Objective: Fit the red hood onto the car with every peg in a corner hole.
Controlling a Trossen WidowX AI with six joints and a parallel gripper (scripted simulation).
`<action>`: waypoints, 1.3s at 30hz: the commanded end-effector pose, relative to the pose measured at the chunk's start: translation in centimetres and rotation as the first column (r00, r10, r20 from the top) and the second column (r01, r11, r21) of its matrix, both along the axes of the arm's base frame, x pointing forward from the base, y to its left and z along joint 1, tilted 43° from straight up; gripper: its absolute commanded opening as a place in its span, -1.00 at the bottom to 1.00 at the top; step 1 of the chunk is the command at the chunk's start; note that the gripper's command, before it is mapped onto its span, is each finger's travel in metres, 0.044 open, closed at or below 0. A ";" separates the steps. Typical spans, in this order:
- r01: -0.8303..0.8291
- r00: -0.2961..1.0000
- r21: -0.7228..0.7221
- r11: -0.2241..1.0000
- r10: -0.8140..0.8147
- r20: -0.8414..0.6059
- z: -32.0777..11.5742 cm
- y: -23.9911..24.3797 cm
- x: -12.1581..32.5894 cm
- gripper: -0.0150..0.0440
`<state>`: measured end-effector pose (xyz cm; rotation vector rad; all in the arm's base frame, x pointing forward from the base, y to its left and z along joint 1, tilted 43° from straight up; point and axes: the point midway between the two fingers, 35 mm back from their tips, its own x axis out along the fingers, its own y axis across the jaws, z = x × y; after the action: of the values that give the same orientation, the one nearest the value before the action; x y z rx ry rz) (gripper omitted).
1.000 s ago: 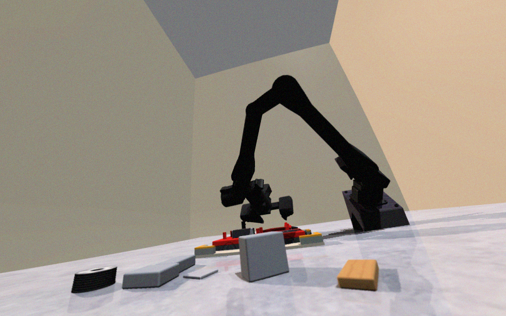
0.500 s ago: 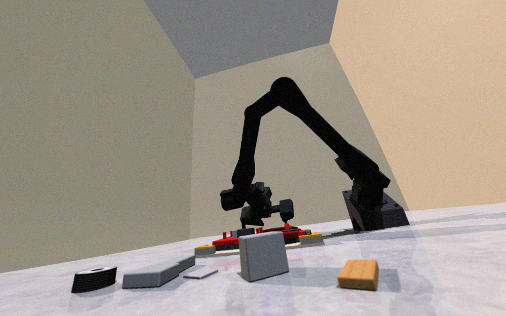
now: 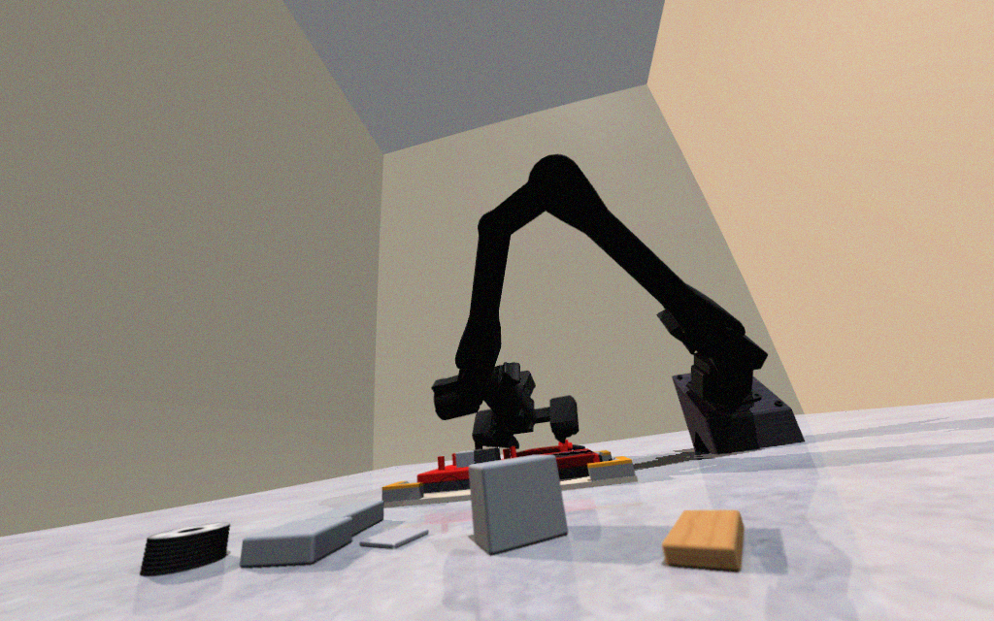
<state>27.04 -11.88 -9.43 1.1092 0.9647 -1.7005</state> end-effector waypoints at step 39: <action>0.000 1.000 0.001 1.000 0.000 0.000 -1.2 1.1 0.2 0.62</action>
<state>27.23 -10.73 -10.67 1.1095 0.9651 -1.7004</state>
